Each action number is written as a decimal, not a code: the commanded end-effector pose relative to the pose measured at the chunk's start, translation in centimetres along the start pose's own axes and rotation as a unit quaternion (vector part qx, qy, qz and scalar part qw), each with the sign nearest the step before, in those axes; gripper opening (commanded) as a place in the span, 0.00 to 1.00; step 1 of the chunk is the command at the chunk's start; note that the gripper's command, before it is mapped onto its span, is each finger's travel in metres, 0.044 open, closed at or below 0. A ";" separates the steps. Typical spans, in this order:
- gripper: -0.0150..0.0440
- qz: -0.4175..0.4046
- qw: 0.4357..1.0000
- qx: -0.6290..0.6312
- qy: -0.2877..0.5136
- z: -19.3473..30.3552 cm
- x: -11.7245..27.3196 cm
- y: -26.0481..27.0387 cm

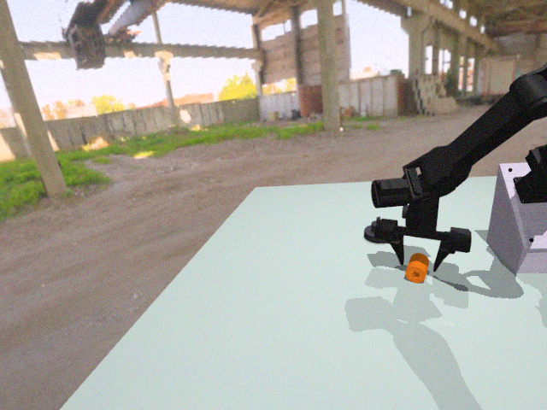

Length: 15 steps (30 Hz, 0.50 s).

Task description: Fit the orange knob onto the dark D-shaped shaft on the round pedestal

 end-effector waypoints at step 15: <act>0.59 0.001 1.000 -0.004 -0.002 -0.1 -0.1 0.0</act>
Point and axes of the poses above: the point midway between the two fingers, 35 mm back from their tips, its own x axis back along the fingers, its own y axis across the jaws, z = x × y, the point moved 9 cm from there along x, back along the fingers, and after that the axes turned 9 degrees about -x, right-handed, at the moved point
